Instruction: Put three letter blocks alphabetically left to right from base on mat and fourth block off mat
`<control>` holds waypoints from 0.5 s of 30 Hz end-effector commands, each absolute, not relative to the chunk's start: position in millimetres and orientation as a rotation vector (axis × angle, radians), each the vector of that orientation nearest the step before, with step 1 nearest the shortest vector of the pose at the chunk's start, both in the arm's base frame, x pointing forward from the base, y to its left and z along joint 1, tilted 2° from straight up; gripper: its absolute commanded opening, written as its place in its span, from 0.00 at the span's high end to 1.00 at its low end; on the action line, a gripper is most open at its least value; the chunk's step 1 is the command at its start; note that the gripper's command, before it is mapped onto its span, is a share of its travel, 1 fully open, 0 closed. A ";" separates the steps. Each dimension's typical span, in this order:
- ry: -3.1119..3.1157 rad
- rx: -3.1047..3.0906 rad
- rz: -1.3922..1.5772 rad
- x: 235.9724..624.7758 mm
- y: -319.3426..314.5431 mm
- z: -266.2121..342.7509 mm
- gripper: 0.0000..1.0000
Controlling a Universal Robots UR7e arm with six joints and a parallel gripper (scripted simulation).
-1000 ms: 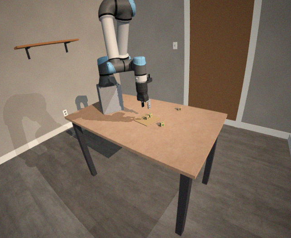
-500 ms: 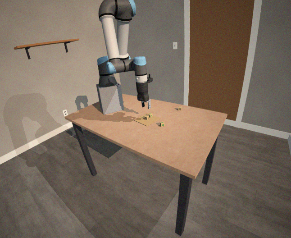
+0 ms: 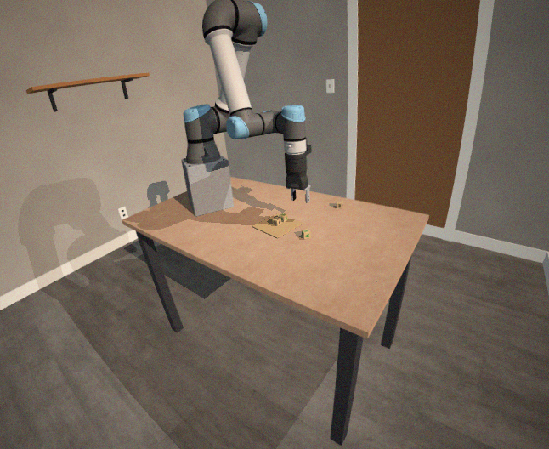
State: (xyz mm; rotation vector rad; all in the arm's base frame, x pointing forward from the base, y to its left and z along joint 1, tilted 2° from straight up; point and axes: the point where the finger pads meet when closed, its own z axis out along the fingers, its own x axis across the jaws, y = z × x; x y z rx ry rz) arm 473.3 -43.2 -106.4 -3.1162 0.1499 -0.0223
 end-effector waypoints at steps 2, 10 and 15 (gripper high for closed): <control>-0.040 -3.121 -0.029 529.3 21.8 -106.2 0.00; -0.199 -3.115 -0.031 566.4 90.2 -105.6 0.00; -0.265 -3.110 -0.032 578.7 122.3 -105.1 0.00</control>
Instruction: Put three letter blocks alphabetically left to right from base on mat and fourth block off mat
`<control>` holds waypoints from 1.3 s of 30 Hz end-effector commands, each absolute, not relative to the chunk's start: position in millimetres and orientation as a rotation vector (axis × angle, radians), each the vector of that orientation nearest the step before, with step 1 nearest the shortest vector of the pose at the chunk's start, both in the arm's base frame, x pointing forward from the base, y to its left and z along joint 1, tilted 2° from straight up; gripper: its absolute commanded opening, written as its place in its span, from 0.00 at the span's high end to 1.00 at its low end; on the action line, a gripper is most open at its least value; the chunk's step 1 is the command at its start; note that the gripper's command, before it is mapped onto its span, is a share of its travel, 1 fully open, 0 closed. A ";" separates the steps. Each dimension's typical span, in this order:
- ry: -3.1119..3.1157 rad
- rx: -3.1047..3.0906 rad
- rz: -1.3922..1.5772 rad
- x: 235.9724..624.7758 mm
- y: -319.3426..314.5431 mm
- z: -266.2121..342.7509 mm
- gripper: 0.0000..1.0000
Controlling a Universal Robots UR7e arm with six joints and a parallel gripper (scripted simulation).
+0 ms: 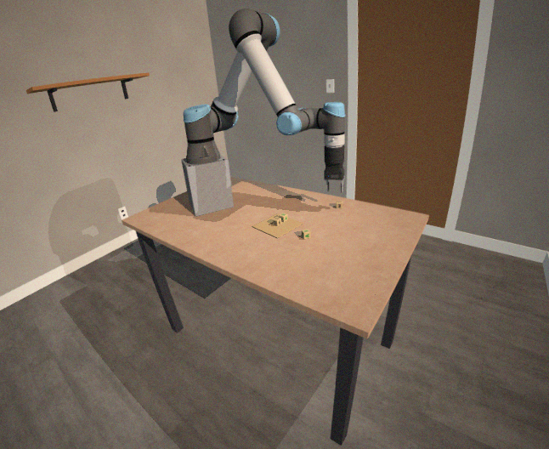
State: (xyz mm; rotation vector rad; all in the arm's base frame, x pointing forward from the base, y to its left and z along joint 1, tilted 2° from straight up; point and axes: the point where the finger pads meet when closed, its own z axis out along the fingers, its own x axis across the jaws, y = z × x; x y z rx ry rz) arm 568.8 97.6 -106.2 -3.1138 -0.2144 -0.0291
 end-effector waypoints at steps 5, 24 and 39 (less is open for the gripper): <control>-0.277 -3.109 -0.033 580.8 128.5 -105.0 0.00; -0.277 -3.109 -0.033 580.8 128.5 -105.0 0.00; -0.277 -3.109 -0.033 580.8 128.5 -105.0 0.00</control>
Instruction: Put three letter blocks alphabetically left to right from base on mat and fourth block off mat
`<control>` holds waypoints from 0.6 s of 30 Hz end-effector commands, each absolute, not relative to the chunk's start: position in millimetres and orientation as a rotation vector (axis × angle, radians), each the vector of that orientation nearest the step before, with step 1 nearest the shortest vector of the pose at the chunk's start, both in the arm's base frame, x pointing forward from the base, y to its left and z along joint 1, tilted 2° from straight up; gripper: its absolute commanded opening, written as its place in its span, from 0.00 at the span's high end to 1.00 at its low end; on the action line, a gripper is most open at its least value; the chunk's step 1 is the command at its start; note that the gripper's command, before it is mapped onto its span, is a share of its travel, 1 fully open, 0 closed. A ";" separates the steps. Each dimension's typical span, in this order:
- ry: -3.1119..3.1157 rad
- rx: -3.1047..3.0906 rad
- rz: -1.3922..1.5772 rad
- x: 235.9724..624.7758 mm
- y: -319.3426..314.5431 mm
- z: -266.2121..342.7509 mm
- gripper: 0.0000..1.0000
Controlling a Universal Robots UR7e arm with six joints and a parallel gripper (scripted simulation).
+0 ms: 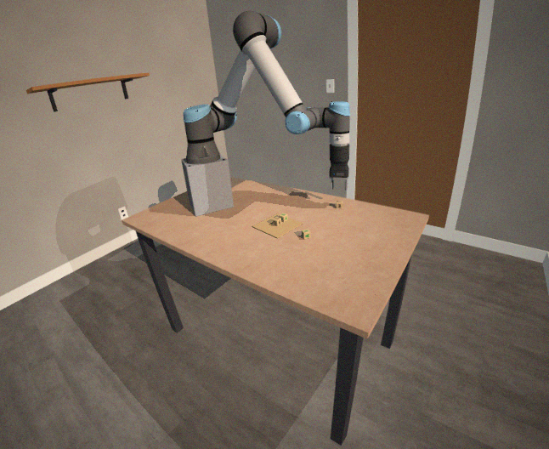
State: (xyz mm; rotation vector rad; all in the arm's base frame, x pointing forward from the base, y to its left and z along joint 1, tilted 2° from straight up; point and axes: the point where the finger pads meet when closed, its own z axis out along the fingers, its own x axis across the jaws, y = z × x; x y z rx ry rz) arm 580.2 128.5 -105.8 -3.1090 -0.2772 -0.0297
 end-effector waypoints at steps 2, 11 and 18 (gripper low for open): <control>-0.277 -3.109 -0.033 580.8 128.5 -105.1 0.00; -0.277 -3.109 -0.032 580.8 128.5 -106.5 0.00; -0.277 -3.109 -0.032 581.2 128.5 -111.5 0.00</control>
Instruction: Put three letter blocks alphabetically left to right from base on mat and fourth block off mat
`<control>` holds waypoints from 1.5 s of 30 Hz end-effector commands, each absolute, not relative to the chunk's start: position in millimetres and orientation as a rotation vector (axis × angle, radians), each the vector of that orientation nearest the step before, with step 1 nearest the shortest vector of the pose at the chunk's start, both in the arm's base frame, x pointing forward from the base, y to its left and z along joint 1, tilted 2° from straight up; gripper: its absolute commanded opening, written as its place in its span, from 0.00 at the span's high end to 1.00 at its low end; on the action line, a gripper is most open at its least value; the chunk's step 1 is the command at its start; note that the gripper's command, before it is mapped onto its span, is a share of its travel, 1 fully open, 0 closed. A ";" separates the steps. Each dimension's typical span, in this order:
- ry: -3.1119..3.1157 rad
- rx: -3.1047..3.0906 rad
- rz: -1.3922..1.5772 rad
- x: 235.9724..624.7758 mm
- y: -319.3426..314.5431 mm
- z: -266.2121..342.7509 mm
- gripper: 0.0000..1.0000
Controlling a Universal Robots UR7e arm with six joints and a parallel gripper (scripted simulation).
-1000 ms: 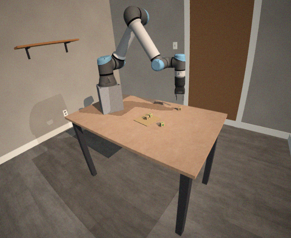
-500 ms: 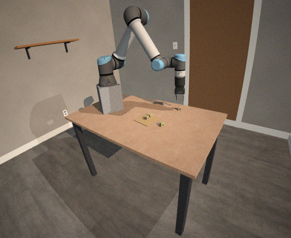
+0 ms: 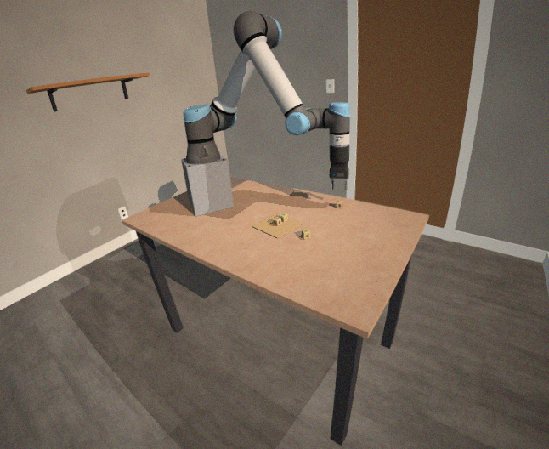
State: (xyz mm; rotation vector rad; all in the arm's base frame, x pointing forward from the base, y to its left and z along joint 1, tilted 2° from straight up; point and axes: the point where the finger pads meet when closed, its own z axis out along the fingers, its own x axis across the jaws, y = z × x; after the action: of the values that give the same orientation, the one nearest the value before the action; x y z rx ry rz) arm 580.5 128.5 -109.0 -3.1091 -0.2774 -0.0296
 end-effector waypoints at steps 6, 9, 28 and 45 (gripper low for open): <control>-0.277 -3.109 -0.032 581.4 128.5 -116.1 0.00; -0.277 -3.109 -0.032 581.7 128.5 -120.3 0.00; -0.277 -3.109 -0.032 583.3 128.5 -146.4 0.00; -0.277 -3.109 -0.032 583.9 128.6 -156.9 0.00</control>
State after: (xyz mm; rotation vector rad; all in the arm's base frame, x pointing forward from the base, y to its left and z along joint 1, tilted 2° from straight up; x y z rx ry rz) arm 583.1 128.6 -156.4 -3.1090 -0.2774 -0.0286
